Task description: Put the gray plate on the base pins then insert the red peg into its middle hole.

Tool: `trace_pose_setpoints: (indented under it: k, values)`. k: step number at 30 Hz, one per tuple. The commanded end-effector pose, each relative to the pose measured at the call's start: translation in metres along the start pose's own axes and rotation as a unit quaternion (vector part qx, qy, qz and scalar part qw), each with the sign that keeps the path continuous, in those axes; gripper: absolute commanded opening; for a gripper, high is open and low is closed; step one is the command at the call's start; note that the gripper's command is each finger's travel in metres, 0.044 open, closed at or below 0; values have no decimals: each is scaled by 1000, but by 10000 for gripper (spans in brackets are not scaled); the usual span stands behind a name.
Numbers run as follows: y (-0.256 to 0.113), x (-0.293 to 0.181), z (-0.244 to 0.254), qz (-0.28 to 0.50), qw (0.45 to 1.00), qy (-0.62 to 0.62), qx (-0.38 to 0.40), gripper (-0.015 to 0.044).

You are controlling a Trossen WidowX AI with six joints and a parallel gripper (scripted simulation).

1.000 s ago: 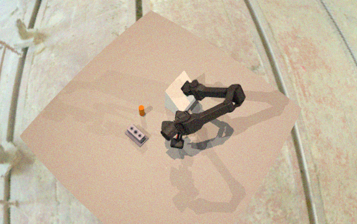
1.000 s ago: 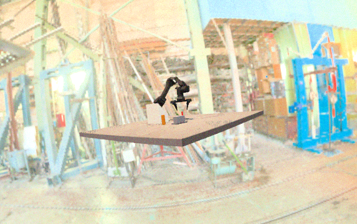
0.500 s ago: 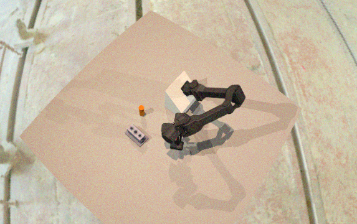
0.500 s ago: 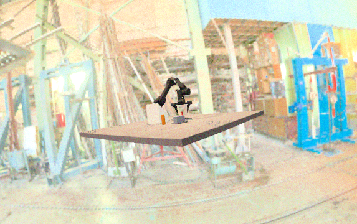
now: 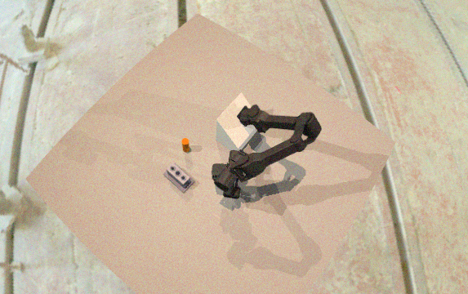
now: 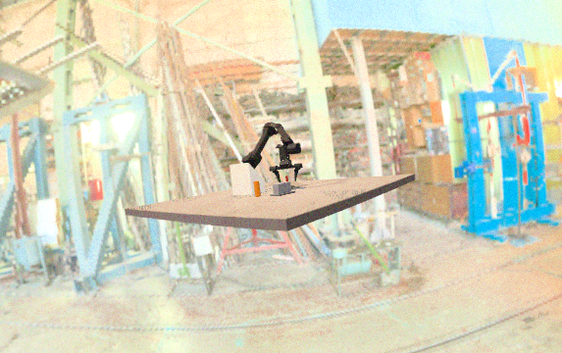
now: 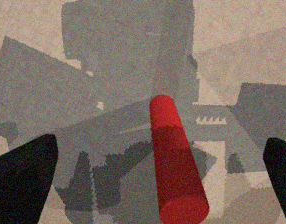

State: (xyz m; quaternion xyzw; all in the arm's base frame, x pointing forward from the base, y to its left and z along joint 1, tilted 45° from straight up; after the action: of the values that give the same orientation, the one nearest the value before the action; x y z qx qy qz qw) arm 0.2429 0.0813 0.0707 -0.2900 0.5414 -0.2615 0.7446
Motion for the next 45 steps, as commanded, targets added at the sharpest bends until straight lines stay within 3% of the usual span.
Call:
trace_pose_setpoints:
  k: [1,15,28,45]
  values:
    - [3,1,-2,3,1000,6,-2,361]
    - [3,1,-2,3,1000,6,-2,0]
    - [1,1,-1,2,1000,6,-2,0]
    - [-49,8,3,-5,1000,7,-4,0]
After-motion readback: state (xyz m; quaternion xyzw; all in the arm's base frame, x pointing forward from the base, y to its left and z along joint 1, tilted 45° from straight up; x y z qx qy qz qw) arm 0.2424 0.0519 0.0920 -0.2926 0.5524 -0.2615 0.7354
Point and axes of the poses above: the point midway between the two fingers, 35 mm back from their tips, its own y axis out along the fingers, its own z axis across the jaws, x = y × z, the point moved 2 cm from there along -y, back along the fingers, and after that the axes turned 10 degrees about y, right-handed, at the moved point
